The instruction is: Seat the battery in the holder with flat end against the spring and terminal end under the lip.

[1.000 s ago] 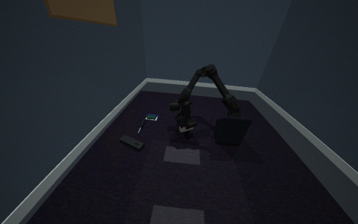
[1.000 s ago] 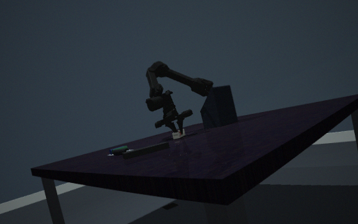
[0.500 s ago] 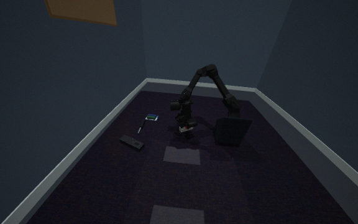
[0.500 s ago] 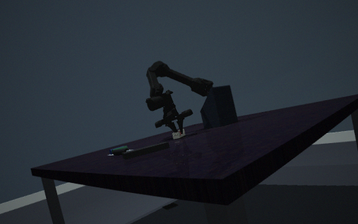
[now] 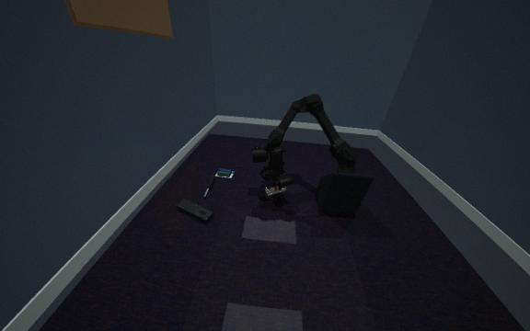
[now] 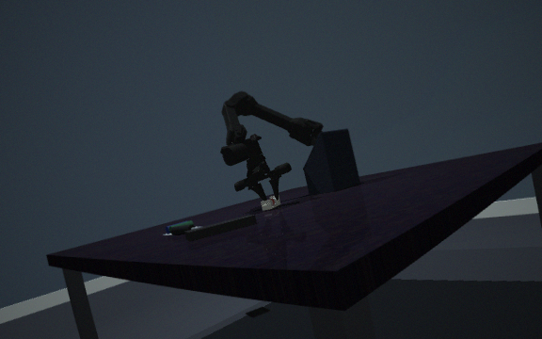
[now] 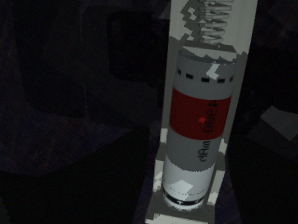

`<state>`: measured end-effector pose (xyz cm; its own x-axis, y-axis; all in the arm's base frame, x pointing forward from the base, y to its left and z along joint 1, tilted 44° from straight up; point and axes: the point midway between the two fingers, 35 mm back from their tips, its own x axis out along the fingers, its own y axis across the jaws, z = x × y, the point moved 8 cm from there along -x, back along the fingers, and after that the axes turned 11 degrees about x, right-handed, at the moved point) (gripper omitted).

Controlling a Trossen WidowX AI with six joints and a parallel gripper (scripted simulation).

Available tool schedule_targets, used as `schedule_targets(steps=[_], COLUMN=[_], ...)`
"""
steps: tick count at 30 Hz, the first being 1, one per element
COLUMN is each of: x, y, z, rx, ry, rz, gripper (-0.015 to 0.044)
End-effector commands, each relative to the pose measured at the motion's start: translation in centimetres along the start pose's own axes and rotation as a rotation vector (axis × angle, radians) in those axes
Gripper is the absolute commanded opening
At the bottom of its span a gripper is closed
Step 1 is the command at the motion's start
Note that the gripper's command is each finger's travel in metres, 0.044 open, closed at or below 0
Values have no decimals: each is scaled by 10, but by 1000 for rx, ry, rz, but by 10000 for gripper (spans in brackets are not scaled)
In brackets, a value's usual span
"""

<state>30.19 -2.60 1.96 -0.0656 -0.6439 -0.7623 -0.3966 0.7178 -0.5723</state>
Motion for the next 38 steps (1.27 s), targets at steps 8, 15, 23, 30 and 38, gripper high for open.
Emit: schedule_targets(steps=[8,15,23,30,38], x=[-31,-79,-79,-79,-79], y=[3,9,10,10,10], z=[-1,-9,-9,-9,-9], rx=[3,6,6,6,6], ry=[-9,-10,-10,-10,-10], rz=[2,3,3,3,3], gripper=[273,440,440,440,440])
